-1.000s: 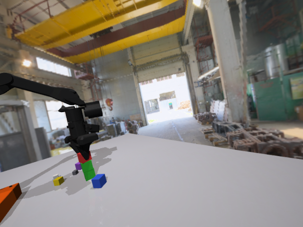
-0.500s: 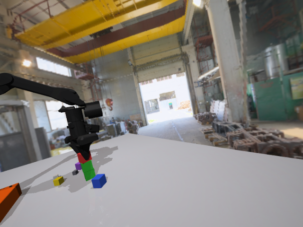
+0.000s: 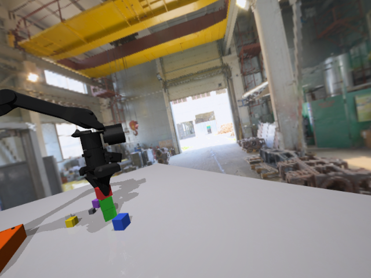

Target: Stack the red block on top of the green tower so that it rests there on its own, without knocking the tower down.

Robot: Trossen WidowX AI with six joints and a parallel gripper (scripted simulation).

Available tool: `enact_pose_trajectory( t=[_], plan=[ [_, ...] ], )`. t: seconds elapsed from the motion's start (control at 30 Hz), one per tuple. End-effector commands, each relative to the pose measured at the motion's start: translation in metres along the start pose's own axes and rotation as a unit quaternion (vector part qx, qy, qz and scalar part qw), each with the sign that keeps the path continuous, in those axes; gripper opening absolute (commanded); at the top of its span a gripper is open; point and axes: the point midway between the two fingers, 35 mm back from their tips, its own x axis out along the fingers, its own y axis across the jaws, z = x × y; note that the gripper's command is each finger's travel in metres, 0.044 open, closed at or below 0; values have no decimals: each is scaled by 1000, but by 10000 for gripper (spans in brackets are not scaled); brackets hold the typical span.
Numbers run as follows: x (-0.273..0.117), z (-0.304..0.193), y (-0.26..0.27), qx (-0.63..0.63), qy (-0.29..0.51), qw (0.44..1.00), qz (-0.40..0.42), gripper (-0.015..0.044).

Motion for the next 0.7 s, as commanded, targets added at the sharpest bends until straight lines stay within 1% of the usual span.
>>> enact_pose_trajectory(
  t=[0.0,0.23,0.67],
  plan=[
    [0,0,0,0,0,1000,0,263],
    [0,0,0,0,0,1000,0,440],
    [0,0,0,0,0,1000,0,440]
  ],
)
